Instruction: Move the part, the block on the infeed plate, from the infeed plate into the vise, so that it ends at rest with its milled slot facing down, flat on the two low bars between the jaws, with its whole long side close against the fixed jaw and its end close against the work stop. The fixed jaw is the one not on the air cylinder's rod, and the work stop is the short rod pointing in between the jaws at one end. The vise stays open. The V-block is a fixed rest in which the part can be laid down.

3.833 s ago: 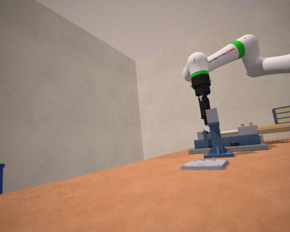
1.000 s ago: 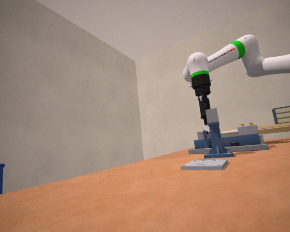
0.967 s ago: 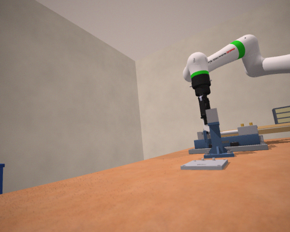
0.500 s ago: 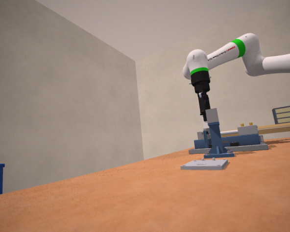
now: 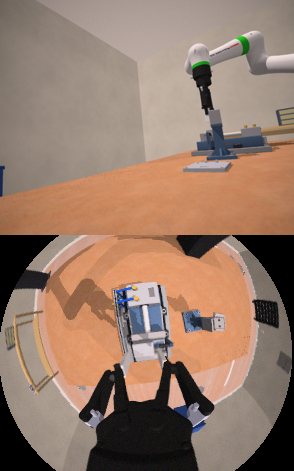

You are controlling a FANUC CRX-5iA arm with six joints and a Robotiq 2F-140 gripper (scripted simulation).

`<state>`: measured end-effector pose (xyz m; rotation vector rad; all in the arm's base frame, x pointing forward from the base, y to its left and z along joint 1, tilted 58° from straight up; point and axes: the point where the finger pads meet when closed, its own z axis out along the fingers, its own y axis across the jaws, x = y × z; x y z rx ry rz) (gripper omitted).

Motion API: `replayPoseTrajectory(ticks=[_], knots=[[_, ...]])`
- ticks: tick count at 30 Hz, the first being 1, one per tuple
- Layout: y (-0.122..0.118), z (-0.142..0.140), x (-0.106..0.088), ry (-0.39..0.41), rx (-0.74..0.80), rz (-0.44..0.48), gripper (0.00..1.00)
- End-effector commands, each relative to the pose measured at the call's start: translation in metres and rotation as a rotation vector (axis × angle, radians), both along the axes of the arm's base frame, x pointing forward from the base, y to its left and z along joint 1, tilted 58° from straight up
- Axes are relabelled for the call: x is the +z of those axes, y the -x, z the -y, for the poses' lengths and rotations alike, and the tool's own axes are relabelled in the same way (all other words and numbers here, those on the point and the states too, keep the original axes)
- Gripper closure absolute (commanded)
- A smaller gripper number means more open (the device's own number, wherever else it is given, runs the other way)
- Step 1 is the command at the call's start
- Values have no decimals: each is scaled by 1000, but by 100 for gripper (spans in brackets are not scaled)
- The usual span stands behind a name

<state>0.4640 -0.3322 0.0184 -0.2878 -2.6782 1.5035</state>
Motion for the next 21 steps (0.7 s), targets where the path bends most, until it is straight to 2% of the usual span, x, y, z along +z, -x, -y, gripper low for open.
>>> replayPoseTrajectory(ticks=[1,16,17,21], knots=[[-2,-8,5,0,0,0,53],[-3,-18,11,0,0,0,53],[-3,-18,11,0,0,0,100],[-3,-18,11,0,0,0,100]])
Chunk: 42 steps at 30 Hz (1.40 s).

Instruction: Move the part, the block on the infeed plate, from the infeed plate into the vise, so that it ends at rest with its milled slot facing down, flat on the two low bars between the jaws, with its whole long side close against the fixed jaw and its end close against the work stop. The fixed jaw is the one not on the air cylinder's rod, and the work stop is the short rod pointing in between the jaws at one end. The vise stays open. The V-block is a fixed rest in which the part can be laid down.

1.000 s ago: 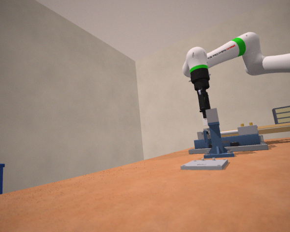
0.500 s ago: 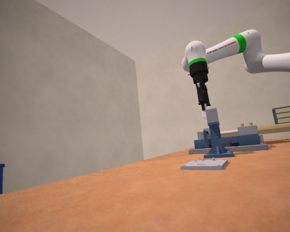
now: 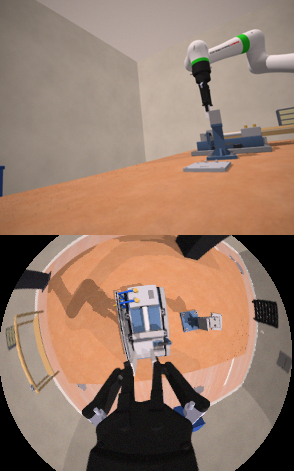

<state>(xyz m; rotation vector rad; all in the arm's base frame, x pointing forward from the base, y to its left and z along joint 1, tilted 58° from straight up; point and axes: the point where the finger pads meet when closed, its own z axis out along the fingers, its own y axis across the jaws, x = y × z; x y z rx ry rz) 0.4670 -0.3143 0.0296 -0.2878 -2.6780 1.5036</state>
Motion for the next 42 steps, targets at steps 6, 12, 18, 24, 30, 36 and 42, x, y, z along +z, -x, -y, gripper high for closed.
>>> replayPoseTrajectory(ticks=[6,12,18,24,30,36,42], knots=[[0,0,0,0,0,0,100],[0,0,0,0,0,0,100],[0,0,0,0,0,0,100],[0,0,0,0,0,0,100],[0,0,0,0,0,0,100],[6,18,31,1,0,0,100],[8,23,39,2,0,0,100]])
